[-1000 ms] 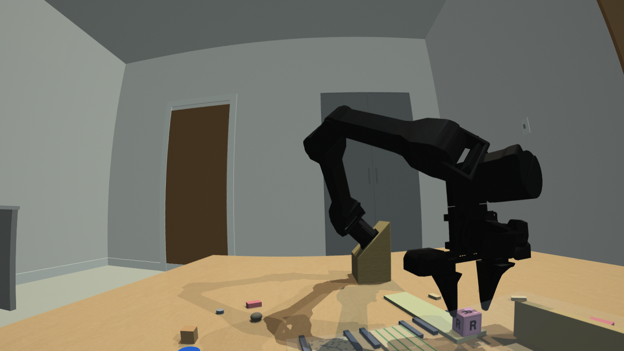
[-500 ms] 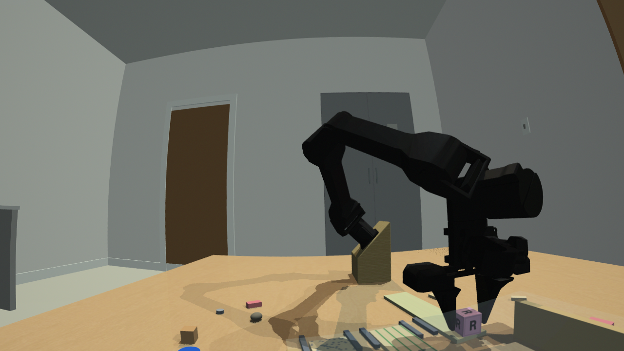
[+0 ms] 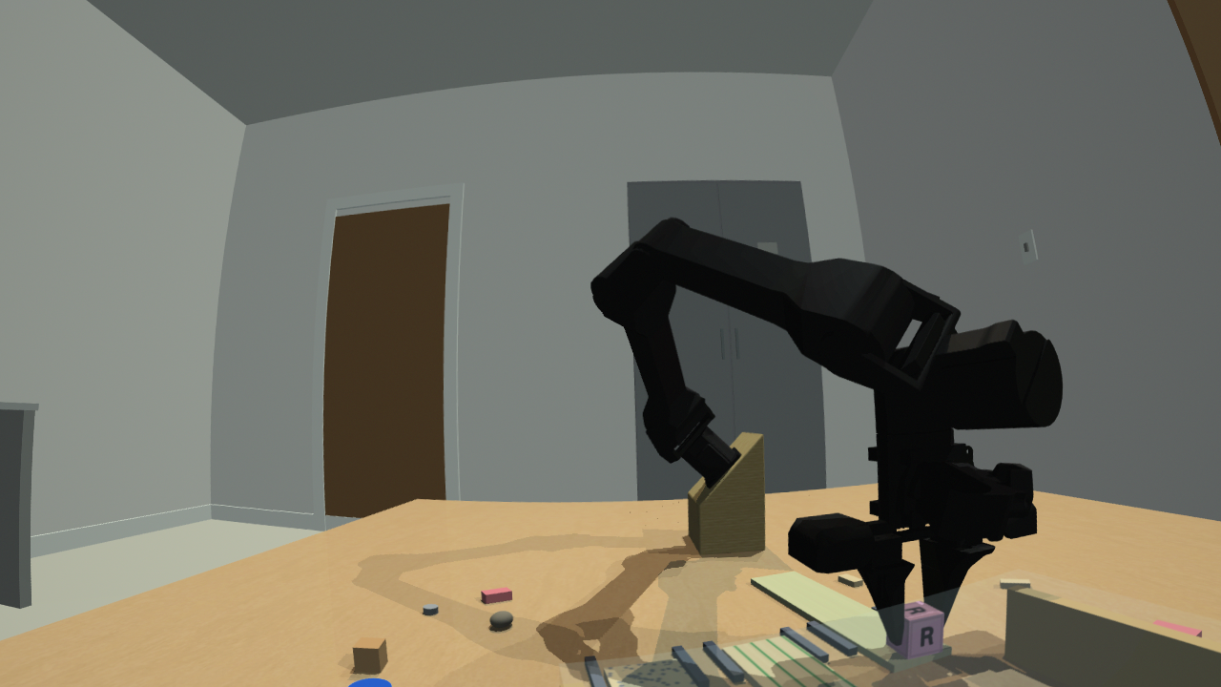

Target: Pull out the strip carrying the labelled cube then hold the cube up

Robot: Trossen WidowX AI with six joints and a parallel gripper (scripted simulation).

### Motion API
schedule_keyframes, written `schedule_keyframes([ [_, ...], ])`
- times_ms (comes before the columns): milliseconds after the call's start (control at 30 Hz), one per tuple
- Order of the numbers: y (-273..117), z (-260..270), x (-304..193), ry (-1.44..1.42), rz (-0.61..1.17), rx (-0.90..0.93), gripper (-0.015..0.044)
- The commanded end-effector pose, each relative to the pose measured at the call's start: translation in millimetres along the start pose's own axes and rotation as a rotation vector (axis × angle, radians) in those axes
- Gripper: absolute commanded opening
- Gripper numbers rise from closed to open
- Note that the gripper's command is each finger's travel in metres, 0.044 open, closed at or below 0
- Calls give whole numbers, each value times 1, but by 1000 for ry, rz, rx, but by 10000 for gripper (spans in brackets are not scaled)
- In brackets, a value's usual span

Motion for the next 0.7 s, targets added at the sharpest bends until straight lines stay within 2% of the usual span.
schedule_keyframes([
  [0,0,0,0,1,0,0,59],
  [67,-2,0,-2,0,0,0,6],
  [100,-5,1,-5,0,1,0,0],
  [667,-43,6,-60,-6,7,-2,0],
])
Point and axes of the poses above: the point midway between the two fingers, 35 mm back from their tips, its own y axis out along the fingers, its own z axis across the jaws, x = y × z, the point moved 7 cm from there along -y, back along the fingers, and after that the axes turned 10 degrees about -y, right-handed, at the moved point
